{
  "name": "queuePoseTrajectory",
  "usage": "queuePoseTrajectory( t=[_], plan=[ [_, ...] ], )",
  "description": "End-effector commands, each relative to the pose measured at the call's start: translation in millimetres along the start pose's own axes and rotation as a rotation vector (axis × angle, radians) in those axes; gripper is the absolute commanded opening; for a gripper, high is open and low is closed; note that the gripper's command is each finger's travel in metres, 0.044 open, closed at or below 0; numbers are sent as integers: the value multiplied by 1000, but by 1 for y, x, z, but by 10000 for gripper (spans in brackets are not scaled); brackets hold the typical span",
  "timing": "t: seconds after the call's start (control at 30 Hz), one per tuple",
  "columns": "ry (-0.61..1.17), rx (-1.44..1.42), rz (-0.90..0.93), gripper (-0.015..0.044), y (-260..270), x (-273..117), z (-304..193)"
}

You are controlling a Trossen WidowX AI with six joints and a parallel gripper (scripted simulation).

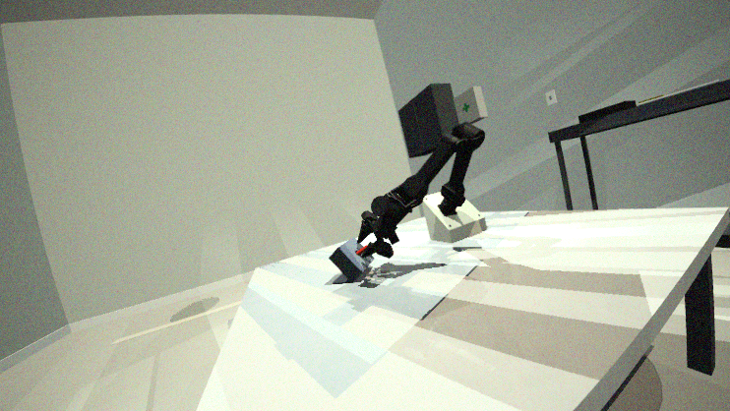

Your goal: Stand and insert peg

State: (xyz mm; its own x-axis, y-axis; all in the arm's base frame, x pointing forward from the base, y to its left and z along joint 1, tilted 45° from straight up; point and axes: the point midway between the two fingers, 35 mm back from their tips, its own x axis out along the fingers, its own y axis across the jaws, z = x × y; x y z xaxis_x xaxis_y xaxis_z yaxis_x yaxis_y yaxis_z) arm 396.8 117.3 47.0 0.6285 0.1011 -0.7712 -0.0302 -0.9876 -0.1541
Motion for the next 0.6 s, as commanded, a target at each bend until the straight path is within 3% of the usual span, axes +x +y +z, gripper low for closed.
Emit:
queuePoseTrajectory(
  t=[0.0, 0.03, 0.57],
  plan=[
    [-1, 0, -1, 420, 0, -2, 0],
    [-1, 0, -1, 440, 0, -3, 0],
    [0, -2, -2, 440, -2, -24, -2]
  ],
)
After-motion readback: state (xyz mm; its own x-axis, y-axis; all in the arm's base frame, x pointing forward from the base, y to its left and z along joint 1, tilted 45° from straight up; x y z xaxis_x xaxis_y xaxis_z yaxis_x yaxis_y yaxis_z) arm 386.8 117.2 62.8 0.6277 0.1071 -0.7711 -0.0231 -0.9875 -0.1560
